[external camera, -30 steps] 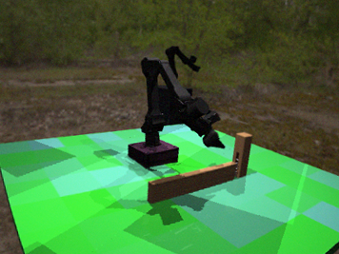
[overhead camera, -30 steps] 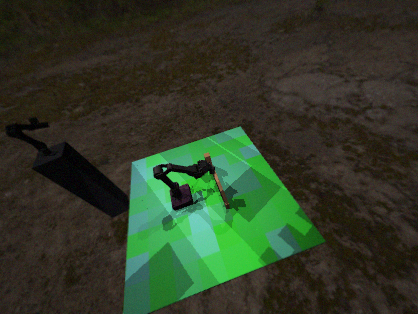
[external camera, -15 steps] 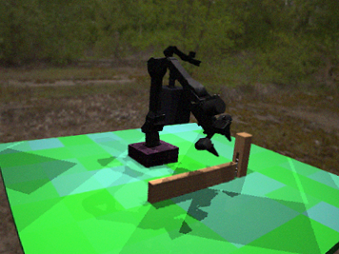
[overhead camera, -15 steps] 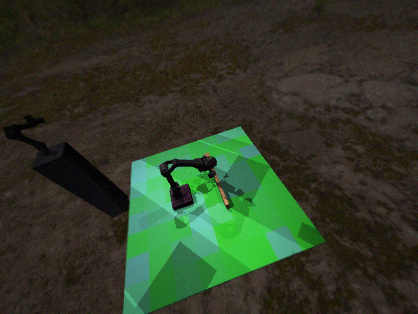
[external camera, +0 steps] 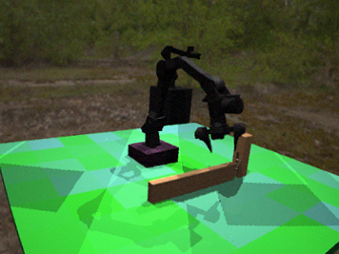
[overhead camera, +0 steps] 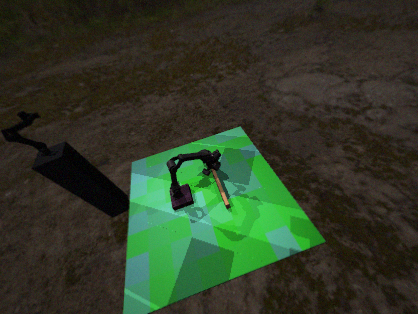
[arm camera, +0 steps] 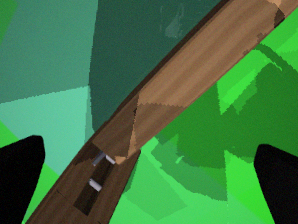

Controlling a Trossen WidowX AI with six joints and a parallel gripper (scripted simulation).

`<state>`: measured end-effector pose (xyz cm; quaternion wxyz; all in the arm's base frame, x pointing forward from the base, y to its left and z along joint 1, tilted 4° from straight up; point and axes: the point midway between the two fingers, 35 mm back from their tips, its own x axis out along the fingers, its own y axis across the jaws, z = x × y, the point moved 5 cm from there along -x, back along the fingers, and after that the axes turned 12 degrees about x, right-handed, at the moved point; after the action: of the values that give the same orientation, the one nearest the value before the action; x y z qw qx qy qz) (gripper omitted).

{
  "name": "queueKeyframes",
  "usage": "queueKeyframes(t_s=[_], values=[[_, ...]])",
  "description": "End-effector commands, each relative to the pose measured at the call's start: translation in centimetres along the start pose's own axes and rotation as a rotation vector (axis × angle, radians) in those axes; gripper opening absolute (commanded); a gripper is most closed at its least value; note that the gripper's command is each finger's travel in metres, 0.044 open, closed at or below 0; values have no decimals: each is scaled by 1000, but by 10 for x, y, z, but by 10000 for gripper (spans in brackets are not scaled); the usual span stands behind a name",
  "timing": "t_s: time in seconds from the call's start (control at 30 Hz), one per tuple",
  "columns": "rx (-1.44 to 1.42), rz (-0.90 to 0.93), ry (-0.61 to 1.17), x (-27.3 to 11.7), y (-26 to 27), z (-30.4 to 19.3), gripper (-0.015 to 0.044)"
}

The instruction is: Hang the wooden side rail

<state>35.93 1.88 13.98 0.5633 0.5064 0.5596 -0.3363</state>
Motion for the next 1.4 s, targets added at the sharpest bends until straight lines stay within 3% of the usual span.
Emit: queueKeyframes(t_s=[0.0,0.27,0.5,0.67,1.37], values=[[207,-68,-58,-2,4,1,440],[646,-157,-236,-10,14,3,440],[655,-158,-241,-8,14,3,440],[655,-158,-241,22,7,8,440],[655,-158,-241,55,1,14,440]])
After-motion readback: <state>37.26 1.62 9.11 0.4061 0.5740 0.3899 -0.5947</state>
